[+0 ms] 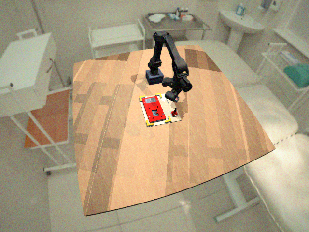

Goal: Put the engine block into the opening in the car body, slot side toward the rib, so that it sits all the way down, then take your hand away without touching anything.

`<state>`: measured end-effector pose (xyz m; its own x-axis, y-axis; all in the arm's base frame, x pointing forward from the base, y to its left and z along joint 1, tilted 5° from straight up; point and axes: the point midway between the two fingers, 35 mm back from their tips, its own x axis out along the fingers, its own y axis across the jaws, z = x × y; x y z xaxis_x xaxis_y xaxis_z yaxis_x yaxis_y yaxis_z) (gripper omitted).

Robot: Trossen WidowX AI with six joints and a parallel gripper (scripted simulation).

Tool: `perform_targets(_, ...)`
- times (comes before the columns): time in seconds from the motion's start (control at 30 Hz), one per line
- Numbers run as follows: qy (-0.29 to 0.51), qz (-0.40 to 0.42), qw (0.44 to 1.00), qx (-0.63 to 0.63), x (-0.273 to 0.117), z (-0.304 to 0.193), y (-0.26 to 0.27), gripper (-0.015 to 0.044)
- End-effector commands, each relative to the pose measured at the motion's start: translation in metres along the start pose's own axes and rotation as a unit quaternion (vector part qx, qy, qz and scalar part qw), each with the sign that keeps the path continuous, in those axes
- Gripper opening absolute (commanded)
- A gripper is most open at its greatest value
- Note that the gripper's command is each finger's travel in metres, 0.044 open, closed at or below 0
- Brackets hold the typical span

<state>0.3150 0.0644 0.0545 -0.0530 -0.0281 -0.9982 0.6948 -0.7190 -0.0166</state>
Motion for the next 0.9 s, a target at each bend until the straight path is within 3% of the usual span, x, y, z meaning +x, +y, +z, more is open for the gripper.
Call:
perform_targets(0.0,-0.001,0.003,0.999,0.041,0.005,0.004,0.015,0.0000)
perform_targets(0.87,0.000,0.009,0.970,0.241,0.028,0.040,0.085,0.0000)
